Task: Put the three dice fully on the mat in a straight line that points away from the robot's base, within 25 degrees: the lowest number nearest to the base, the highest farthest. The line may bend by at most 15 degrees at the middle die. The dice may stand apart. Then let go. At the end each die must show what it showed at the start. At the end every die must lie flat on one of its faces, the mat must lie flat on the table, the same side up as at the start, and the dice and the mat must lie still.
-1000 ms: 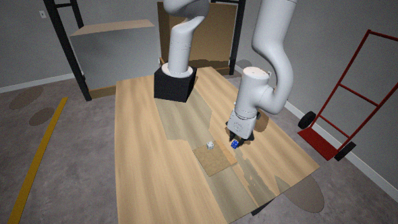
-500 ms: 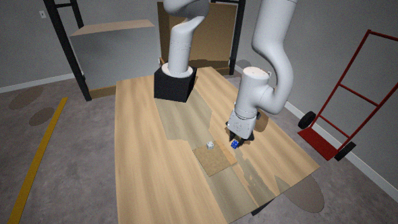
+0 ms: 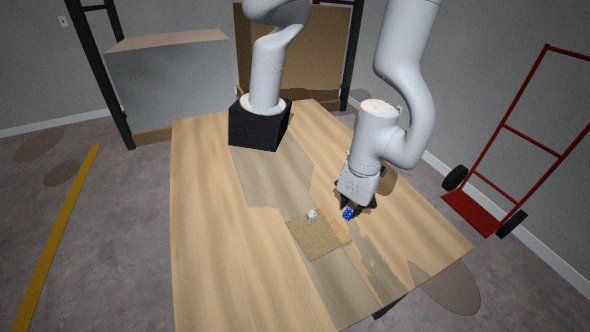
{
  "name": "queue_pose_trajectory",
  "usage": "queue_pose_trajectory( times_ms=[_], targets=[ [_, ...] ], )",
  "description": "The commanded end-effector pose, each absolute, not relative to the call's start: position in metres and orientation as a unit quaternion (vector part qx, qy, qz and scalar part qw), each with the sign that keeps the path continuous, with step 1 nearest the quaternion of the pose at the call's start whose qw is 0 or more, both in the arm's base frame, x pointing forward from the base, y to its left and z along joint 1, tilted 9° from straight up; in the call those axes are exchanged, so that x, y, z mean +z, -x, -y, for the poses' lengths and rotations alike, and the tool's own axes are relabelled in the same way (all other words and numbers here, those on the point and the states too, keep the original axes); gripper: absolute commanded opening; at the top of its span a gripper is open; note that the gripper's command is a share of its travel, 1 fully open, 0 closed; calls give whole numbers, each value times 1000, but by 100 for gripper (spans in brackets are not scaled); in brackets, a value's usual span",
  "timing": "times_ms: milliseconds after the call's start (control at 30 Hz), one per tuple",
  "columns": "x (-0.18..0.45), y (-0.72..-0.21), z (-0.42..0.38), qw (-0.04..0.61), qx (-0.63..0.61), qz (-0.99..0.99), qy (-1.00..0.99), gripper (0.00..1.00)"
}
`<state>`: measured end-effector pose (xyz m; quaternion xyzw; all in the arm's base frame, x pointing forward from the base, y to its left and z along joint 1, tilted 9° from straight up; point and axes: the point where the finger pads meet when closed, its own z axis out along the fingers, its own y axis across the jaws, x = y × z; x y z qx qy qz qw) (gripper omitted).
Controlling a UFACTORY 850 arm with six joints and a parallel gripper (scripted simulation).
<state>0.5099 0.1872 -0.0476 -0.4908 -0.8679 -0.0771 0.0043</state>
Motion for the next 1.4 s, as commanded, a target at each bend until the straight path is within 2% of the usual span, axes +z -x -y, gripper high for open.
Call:
queue_pose_trajectory(
  times_ms=[0,1367],
  targets=[
    [-47,-511,-187,4,-78,868,491,42],
    [-76,-513,-191,4,-78,868,491,42]
  ],
)
